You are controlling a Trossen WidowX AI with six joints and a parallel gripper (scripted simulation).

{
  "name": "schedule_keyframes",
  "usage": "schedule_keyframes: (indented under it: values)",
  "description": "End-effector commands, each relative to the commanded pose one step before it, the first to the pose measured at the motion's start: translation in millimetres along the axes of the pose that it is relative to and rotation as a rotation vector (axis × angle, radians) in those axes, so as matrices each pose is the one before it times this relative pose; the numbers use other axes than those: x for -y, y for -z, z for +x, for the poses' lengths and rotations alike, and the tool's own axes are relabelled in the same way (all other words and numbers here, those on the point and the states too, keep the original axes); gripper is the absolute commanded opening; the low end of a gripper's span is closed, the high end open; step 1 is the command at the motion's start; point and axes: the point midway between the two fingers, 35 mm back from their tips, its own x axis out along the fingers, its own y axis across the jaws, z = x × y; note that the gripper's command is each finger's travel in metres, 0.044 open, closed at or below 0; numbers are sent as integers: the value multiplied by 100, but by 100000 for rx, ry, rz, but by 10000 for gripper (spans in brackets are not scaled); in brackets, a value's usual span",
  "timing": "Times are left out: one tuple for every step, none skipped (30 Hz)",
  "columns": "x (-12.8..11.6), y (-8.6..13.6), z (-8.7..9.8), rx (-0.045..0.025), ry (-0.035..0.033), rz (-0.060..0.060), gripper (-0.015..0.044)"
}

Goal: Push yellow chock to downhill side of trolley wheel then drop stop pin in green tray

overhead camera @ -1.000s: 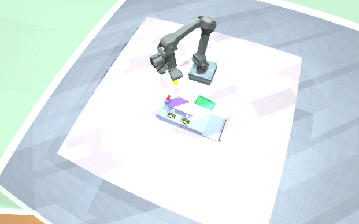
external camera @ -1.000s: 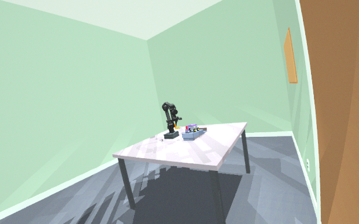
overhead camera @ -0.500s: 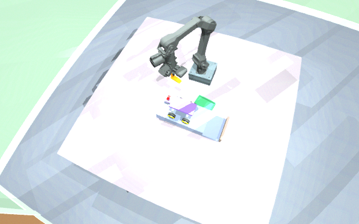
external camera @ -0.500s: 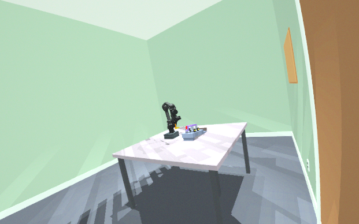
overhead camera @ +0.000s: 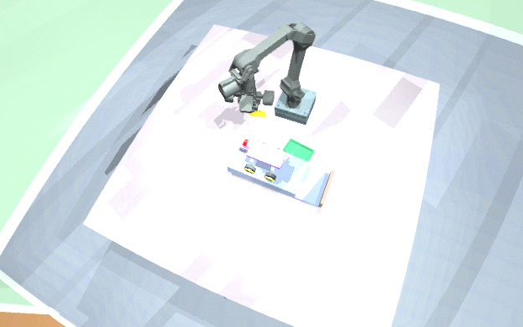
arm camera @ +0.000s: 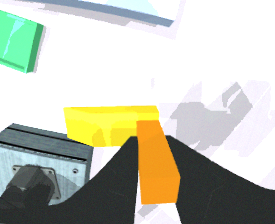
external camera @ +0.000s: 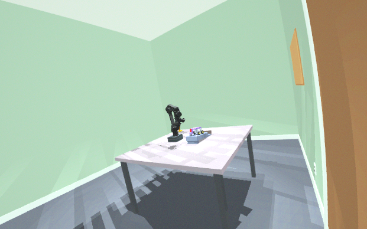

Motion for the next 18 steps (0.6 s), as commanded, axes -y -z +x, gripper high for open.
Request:
schedule_keyframes:
  values:
    - [32, 71, -1, -456, 363, -12882, 0]
    - [0, 0, 0, -1, 3, -542, 0]
    - [0, 0, 0, 4, 4, -1068, 0]
    - [0, 0, 0, 8, 7, -2160, 0]
    - [0, 0, 0, 9, 9, -2659, 0]
    - [-1, 0, 0, 11, 12, -3391, 0]
    - [0, 1, 0, 11, 13, -3482, 0]
    - [0, 0, 0, 10, 14, -3486, 0]
    - [-1, 0, 0, 10, 14, -3486, 0]
    - [-1, 0, 0, 9, 14, -3486, 0]
    - [-1, 0, 0, 8, 15, -3395, 0]
    - [-1, 0, 0, 7, 15, -3395, 0]
    - [-1, 0, 0, 7, 15, -3391, 0]
    - [-1, 0, 0, 6, 16, -3395, 0]
    - [-1, 0, 0, 4, 17, -3367, 0]
    - [-1, 0, 0, 4, 17, -3372, 0]
    - [-1, 0, 0, 3, 17, -3365, 0]
    - [-1, 0, 0, 3, 17, -3372, 0]
